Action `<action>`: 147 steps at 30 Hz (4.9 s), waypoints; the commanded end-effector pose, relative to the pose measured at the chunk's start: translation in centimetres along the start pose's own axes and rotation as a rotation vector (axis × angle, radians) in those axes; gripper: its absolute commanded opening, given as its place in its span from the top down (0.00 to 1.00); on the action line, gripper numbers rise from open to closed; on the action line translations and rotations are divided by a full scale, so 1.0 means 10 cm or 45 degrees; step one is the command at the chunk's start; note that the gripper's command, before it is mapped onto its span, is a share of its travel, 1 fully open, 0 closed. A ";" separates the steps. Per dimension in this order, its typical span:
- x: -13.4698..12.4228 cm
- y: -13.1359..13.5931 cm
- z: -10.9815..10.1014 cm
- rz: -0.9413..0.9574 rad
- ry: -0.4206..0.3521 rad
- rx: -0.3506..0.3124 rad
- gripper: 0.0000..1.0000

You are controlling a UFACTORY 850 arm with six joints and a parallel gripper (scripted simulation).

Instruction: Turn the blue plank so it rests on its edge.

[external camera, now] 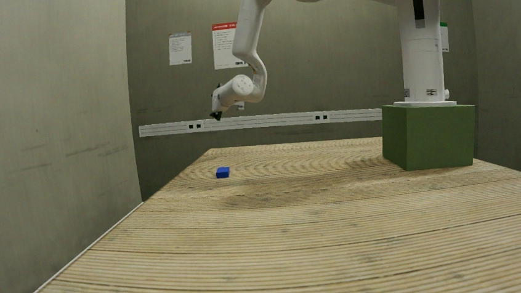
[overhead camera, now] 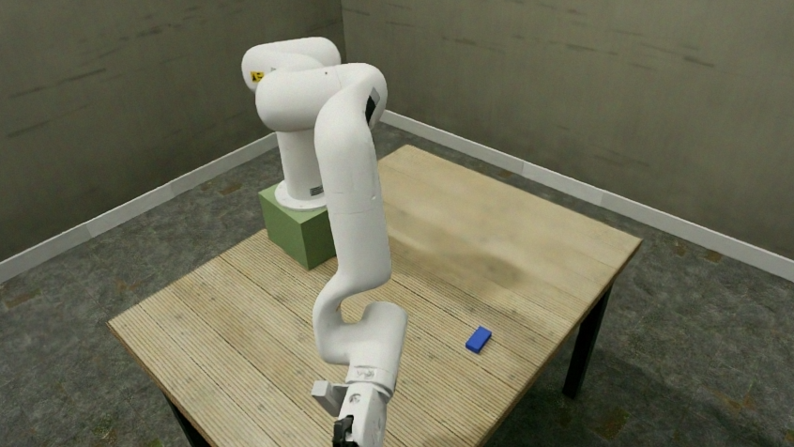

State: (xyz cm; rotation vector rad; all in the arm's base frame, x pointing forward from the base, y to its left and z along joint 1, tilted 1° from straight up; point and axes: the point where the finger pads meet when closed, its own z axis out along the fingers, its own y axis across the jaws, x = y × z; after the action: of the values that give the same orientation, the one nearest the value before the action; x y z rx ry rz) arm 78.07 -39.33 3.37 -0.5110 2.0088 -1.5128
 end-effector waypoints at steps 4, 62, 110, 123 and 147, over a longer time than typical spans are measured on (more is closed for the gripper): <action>-0.01 -0.02 0.00 0.001 -0.001 0.003 0.00; -1.82 1.66 -2.96 -1.928 -1.269 -0.818 0.00; -1.52 1.73 -4.43 -2.697 -2.037 -0.869 0.00; -1.41 1.69 -4.67 -2.823 -2.191 -0.864 0.00; -1.41 1.69 -4.67 -2.823 -2.191 -0.864 1.00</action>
State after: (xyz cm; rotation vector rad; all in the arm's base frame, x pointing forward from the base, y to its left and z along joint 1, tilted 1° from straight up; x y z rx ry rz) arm 59.41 8.68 -0.64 -3.1205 -0.2702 0.0034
